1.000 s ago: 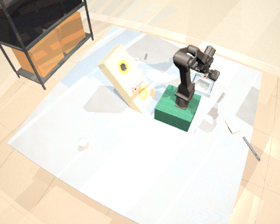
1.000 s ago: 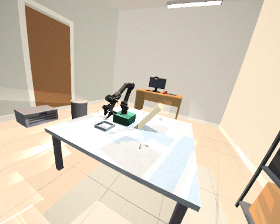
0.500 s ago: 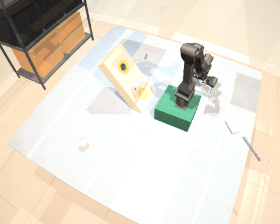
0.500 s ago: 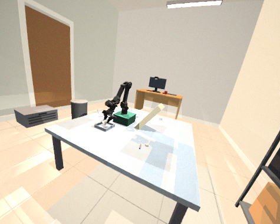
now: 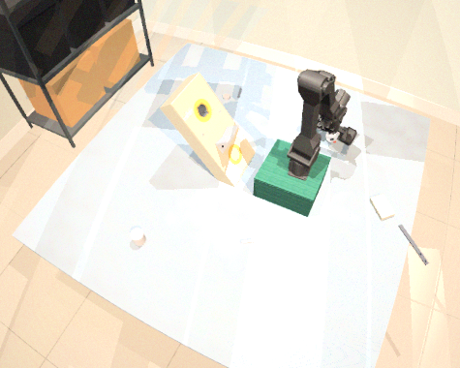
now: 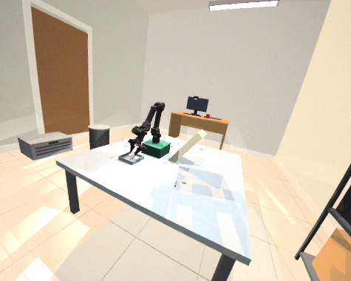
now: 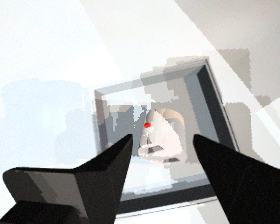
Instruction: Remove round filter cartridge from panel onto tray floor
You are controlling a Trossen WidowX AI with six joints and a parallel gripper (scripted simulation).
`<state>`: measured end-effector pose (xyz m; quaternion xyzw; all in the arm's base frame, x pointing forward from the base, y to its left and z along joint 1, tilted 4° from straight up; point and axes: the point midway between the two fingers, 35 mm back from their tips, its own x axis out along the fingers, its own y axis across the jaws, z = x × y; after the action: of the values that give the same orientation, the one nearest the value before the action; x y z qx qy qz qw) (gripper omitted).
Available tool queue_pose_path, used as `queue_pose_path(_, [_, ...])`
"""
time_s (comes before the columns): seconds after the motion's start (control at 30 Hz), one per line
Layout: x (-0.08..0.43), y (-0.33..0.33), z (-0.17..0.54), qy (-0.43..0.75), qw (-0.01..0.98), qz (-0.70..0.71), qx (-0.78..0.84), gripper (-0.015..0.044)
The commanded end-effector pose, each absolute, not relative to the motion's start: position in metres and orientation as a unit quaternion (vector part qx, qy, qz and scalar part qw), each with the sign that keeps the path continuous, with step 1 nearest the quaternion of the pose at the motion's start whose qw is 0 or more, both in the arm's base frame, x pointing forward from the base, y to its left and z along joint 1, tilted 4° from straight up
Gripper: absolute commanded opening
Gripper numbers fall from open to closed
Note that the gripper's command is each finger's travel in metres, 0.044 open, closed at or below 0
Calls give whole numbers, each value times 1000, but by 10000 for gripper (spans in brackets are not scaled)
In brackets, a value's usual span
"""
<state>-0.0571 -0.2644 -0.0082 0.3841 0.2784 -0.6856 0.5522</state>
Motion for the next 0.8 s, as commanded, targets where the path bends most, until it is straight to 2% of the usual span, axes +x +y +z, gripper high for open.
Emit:
queue_pose_path(0.0, [-57,-266,-7,277,553,-686,383,367])
queue_pose_path(0.1, [-57,-266,-7,277,553,-686,383,440])
queue_pose_path(0.2, [-58,-267,0,277,553,-686,383,440])
queue_pose_path(0.4, [-59,-260,60,278,552,-686,384,440])
queue_pose_path(0.77, [-60,-263,53,276,552,-688,381,440])
